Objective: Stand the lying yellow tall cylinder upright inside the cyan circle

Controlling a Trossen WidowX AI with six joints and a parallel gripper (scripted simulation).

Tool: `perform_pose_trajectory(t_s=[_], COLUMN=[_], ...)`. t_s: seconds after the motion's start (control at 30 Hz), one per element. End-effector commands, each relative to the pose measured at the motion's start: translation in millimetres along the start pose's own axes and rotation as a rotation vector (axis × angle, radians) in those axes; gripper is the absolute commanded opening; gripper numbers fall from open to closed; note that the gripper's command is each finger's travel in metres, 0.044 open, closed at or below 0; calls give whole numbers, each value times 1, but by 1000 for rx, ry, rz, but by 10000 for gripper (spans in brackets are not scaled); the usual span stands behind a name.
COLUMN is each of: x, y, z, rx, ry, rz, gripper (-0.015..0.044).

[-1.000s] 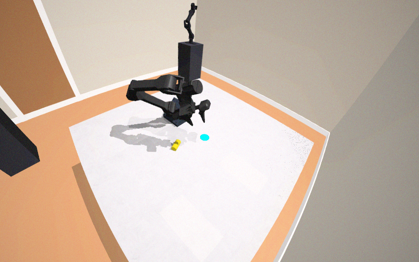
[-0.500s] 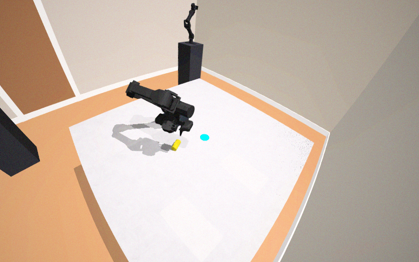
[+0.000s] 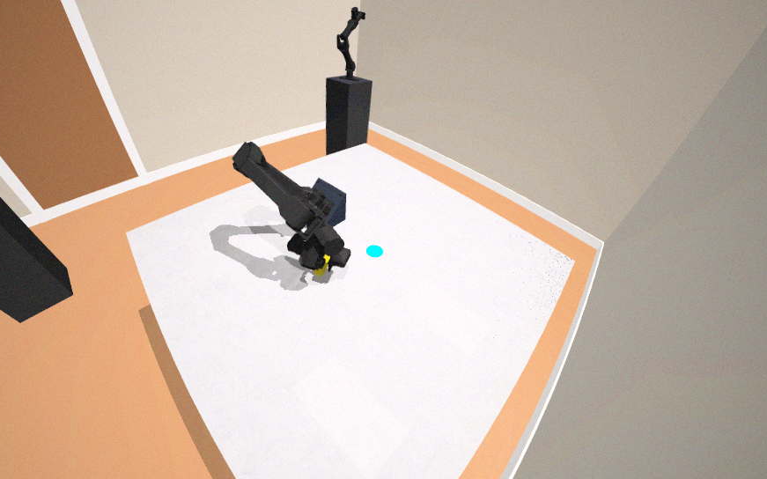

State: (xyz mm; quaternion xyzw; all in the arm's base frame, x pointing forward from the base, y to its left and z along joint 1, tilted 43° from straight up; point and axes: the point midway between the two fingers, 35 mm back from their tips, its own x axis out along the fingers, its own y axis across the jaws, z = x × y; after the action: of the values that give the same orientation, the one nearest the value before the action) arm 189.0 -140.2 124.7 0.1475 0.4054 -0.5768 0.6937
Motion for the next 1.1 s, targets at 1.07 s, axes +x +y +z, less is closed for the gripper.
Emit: perform_pose_trajectory(t_s=[1.07], x=[-21], y=[12], z=[1], rx=[14], ry=[-14], rz=[57], gripper=[105])
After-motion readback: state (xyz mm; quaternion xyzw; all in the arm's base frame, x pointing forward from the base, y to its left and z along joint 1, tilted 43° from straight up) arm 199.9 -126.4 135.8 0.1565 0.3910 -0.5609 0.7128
